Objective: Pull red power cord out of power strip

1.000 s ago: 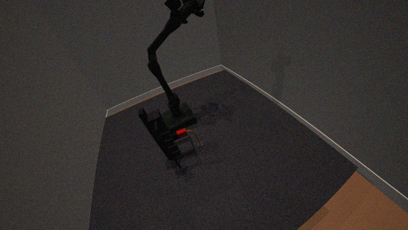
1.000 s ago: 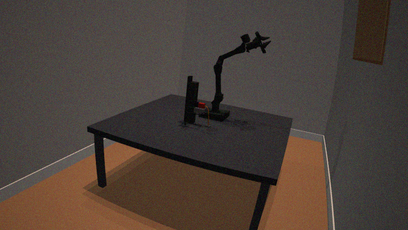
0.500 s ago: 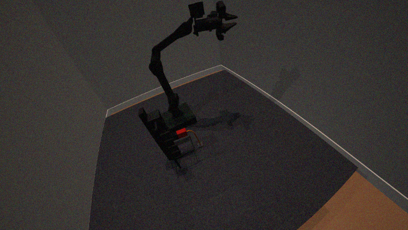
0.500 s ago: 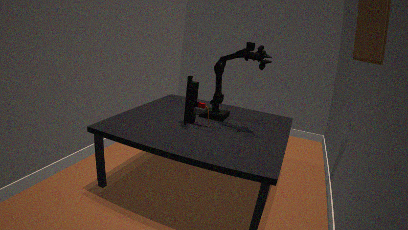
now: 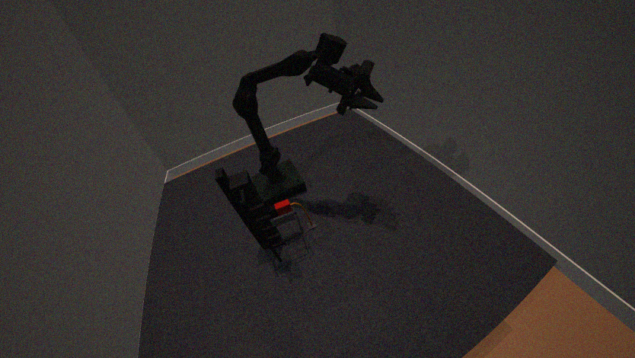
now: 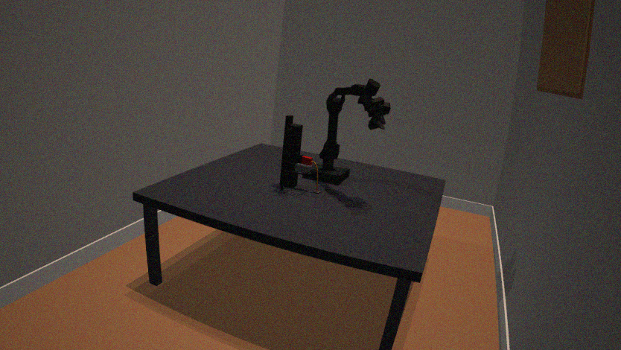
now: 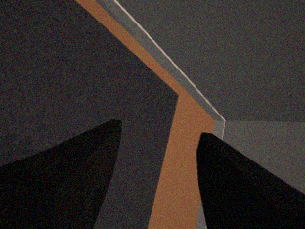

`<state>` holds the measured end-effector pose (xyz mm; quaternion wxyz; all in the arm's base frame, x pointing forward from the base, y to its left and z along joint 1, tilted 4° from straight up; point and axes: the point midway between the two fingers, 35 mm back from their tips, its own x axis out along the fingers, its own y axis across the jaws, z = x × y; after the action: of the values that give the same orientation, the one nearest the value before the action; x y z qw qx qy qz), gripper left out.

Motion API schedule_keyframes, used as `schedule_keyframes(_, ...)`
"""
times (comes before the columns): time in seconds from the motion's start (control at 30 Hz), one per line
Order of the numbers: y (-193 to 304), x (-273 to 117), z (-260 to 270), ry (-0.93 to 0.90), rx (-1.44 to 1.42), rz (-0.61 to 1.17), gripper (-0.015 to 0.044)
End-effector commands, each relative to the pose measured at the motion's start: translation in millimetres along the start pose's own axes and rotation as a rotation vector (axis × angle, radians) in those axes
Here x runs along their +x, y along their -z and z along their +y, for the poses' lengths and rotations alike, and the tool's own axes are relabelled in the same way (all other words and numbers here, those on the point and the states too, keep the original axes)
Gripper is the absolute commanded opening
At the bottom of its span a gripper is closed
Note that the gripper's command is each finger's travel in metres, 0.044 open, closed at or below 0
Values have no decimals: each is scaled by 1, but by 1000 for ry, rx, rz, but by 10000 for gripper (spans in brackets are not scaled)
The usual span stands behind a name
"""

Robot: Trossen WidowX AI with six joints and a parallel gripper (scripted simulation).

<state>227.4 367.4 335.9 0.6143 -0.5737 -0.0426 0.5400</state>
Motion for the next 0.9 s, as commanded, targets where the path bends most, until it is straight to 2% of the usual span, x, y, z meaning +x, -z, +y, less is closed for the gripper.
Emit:
schedule_keyframes(0.0, 71, 13, 26, -135, 47, 177, 160)
schedule_keyframes(0.27, 186, -3, 82, -391, 189, 441, 160)
schedule_keyframes(0.53, 273, -59, 159, -712, 410, 638, 160)
schedule_keyframes(0.63, 285, -73, 175, -780, 462, 663, 160)
schedule_keyframes(0.87, 285, -74, 176, -781, 463, 663, 160)
